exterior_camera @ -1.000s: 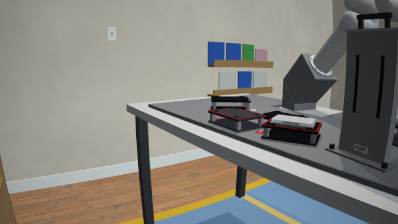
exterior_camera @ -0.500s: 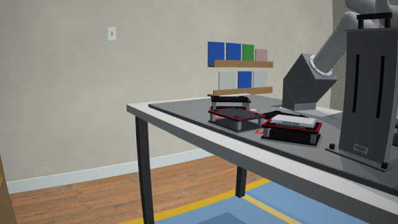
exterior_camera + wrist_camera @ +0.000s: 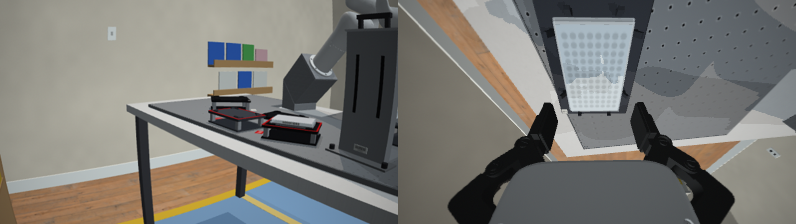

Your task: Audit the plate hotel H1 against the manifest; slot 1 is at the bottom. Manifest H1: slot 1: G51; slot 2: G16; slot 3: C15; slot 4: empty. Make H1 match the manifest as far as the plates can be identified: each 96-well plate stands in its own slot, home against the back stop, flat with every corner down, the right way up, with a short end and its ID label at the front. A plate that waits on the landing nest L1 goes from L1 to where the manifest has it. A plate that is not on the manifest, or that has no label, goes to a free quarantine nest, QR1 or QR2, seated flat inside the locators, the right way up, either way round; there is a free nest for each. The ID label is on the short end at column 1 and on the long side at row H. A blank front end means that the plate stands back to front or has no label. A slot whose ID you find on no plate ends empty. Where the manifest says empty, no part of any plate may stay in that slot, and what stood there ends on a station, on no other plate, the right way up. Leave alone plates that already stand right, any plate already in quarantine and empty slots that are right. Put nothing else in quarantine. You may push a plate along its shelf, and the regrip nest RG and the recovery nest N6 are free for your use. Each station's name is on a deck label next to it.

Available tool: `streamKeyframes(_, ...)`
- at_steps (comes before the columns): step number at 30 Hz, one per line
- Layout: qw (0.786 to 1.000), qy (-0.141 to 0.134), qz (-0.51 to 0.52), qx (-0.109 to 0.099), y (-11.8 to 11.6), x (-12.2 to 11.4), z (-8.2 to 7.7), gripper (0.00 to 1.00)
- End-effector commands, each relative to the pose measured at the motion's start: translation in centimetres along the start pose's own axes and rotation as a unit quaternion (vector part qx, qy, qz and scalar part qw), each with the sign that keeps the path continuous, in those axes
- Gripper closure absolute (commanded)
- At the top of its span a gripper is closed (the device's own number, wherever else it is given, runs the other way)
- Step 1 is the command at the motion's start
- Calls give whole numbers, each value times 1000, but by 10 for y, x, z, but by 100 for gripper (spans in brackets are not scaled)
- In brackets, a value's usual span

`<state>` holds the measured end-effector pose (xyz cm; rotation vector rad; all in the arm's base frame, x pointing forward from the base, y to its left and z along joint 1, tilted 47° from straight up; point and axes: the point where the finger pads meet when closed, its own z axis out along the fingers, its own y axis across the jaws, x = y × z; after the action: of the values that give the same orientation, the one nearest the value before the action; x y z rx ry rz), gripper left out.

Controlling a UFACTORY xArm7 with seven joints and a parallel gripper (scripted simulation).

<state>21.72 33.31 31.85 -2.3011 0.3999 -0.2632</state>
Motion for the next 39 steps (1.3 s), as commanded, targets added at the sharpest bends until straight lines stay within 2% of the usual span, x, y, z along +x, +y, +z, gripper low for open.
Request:
streamKeyframes(1, 1000, 0, 0, 1, -1, 0, 6, 0)
streamKeyframes(22, 1000, 0, 0, 1, -1, 0, 38, 0)
streamKeyframes(39, 1000, 0, 0, 1, -1, 0, 40, 0)
